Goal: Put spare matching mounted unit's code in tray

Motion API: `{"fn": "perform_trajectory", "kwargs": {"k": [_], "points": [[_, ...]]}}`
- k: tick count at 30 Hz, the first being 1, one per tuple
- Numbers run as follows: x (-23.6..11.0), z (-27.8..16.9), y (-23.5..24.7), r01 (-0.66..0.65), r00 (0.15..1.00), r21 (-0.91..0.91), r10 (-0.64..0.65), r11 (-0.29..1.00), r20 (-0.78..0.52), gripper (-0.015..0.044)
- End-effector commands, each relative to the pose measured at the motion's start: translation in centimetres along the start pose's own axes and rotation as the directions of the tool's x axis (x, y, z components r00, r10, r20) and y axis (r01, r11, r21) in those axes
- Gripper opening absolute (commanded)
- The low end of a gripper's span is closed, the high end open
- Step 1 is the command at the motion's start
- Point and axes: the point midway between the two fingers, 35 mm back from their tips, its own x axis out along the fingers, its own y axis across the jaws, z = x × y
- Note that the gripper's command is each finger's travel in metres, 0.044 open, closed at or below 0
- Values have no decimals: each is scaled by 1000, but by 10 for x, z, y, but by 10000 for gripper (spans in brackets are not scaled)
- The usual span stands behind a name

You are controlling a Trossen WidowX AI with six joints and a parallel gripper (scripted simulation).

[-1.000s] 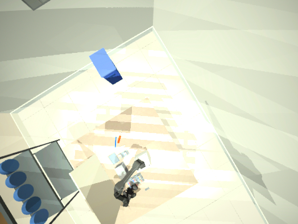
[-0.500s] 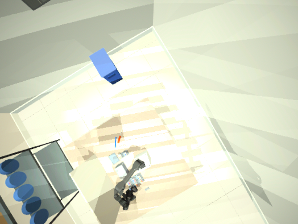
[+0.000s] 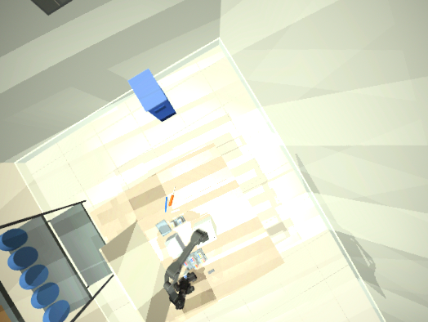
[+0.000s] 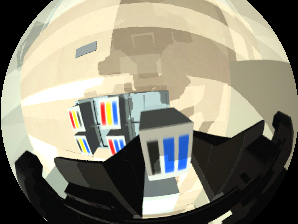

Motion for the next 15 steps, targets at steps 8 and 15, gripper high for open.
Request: {"fn": "perform_trajectory", "kwargs": {"k": [8,15], "points": [[-57,-6,-2,11,1000,10,-12,1000,17,0],[-65,-51,-26,10,999,6,-10,1000,45,0]]}}
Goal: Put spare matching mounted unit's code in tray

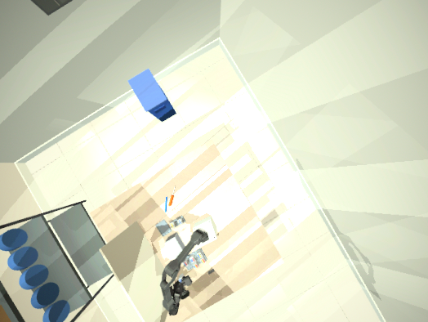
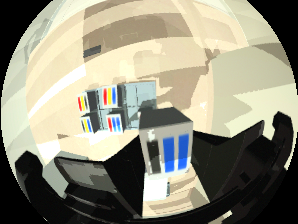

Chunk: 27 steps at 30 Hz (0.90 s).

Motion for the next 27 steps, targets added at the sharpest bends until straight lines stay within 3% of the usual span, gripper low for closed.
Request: {"fn": "perform_trajectory", "kwargs": {"k": [1,27], "points": [[-7,-30,-15,3,1000,4,-3,1000,16,0],[-15,-222,-44,22,999,5,-22,1000,39,0]]}}
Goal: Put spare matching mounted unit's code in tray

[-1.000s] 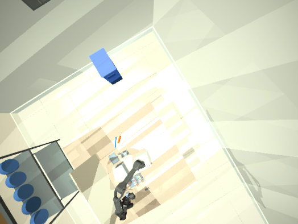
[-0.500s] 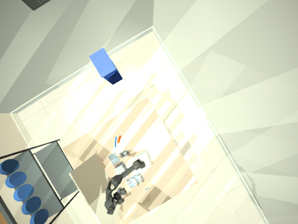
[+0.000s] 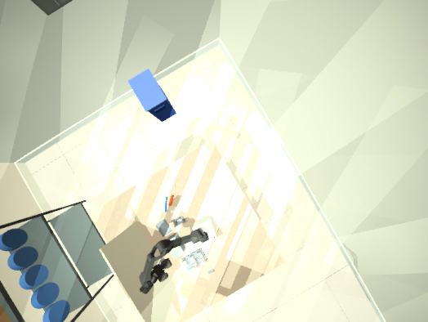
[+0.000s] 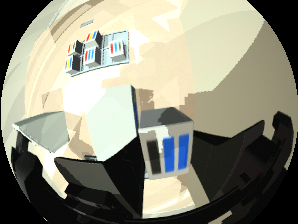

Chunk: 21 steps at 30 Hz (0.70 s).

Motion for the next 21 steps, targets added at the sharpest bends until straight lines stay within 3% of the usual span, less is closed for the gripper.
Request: {"fn": "perform_trajectory", "kwargs": {"k": [1,21], "points": [[0,-33,2,3,1000,-3,-3,1000,-8,0],[1,-179,50,-14,997,0,14,1000,-81,0]]}}
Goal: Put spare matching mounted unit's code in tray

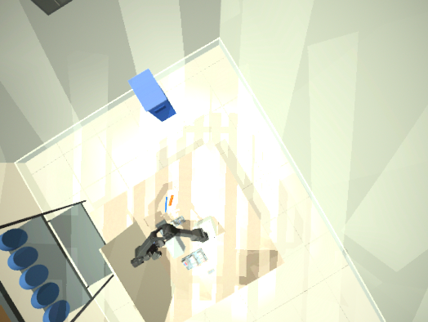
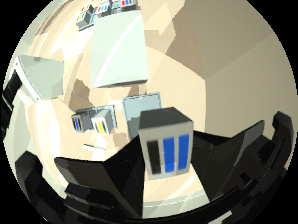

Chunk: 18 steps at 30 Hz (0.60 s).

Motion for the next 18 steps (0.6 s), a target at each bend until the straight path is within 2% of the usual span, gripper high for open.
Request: {"fn": "perform_trajectory", "kwargs": {"k": [1,18], "points": [[2,-27,15,-10,1000,-5,9,1000,-23,0],[14,-31,15,-11,1000,-4,11,1000,-23,0]]}}
